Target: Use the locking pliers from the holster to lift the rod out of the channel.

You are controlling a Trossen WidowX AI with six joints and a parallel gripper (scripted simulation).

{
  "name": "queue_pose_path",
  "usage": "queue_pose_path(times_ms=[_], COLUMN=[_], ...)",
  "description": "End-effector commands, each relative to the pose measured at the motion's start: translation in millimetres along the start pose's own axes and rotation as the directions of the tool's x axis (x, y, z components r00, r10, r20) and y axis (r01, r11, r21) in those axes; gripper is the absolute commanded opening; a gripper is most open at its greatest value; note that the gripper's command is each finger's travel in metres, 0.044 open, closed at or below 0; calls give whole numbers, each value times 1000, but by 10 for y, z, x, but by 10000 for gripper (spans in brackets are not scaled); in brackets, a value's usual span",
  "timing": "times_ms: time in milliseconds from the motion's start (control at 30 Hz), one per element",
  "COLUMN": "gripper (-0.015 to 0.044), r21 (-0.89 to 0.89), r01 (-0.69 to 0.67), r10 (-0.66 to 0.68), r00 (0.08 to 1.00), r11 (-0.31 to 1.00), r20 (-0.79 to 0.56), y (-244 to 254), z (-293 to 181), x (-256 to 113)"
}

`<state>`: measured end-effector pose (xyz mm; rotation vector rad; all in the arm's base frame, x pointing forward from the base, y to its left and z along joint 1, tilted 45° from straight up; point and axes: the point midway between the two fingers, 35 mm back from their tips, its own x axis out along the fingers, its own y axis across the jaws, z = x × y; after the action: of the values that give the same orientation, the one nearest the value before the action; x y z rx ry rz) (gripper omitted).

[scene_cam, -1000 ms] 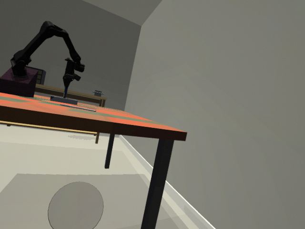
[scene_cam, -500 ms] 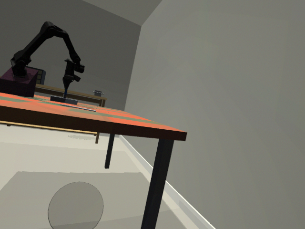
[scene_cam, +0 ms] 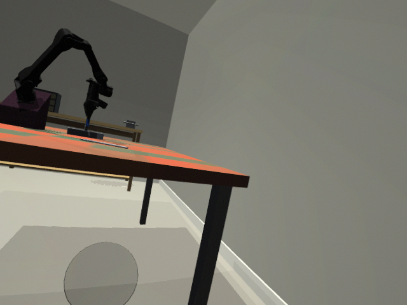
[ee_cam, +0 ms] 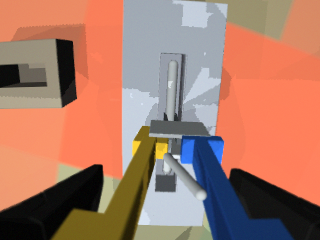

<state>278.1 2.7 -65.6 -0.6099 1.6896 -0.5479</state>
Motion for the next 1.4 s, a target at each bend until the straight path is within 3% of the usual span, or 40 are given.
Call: queue_pose_path(times_ms=[0, 1367], gripper=[286, 231], r21=[-3, -3], r01=[4, 4], r10=[-4, -4], r00=[1000, 1000], r11=[1000, 1000], r20=[1, 1], y=[-18, -63], z=[5, 6], x=[10, 9])
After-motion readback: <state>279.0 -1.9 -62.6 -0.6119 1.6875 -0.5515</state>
